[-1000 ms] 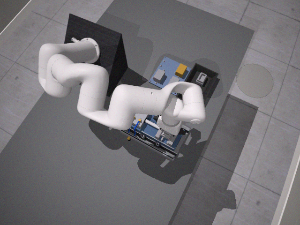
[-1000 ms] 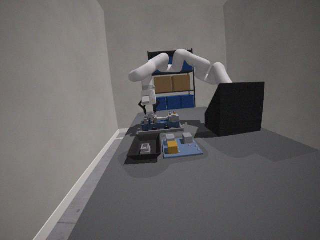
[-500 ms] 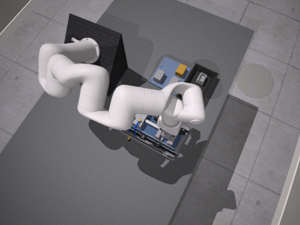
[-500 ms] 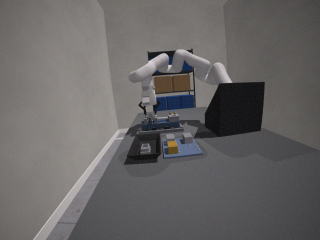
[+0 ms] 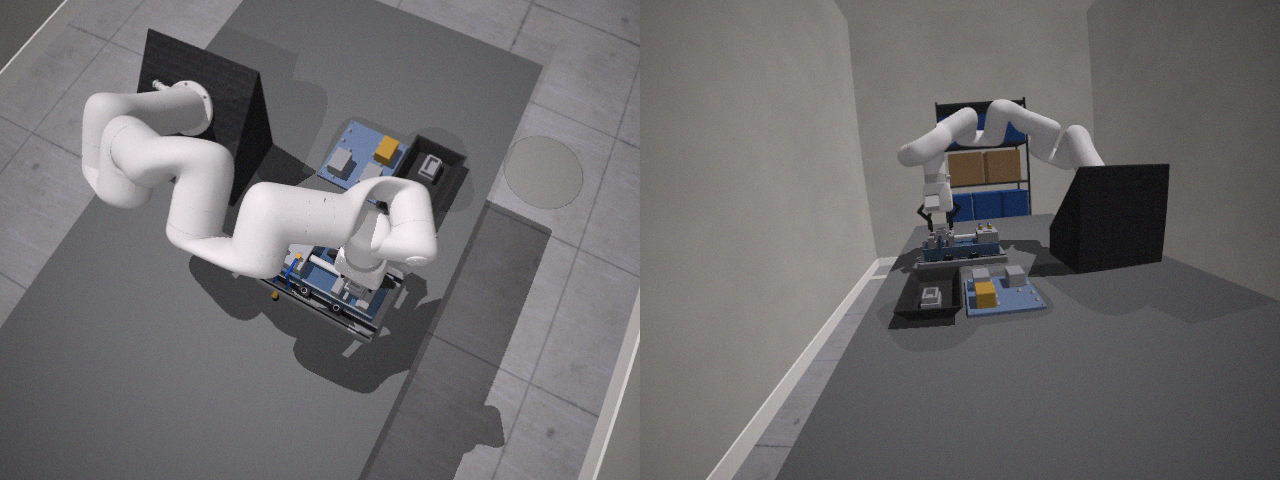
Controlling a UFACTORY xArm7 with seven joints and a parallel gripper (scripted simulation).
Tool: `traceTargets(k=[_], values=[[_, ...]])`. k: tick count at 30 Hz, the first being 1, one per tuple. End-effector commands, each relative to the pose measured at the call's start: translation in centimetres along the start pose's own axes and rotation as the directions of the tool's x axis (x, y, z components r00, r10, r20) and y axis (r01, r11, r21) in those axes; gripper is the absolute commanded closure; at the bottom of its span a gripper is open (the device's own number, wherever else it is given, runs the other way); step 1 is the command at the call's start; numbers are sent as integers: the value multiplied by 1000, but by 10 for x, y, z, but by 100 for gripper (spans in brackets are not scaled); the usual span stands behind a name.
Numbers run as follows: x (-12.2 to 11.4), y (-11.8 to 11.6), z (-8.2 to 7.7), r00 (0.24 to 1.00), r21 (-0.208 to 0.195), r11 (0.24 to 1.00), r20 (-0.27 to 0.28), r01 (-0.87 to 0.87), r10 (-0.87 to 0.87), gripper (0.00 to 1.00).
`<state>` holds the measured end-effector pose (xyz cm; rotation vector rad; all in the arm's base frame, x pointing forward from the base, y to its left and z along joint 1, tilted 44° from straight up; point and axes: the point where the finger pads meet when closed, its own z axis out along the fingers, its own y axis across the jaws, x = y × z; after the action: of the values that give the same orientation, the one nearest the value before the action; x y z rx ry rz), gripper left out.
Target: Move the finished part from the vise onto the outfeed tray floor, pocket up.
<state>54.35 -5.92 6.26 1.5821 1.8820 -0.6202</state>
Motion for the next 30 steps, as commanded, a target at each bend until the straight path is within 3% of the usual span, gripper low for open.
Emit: traceTargets(k=[1,26,27,30], values=[[0,1,-1,1000,-4,1000,-1,0,0,31],[0,1,0,1000,-4,1000,-1,0,0,31],[0,1,0,1000,-4,1000,-1,0,0,100],[0,1,0,1000,-4,1000,-1,0,0,100]])
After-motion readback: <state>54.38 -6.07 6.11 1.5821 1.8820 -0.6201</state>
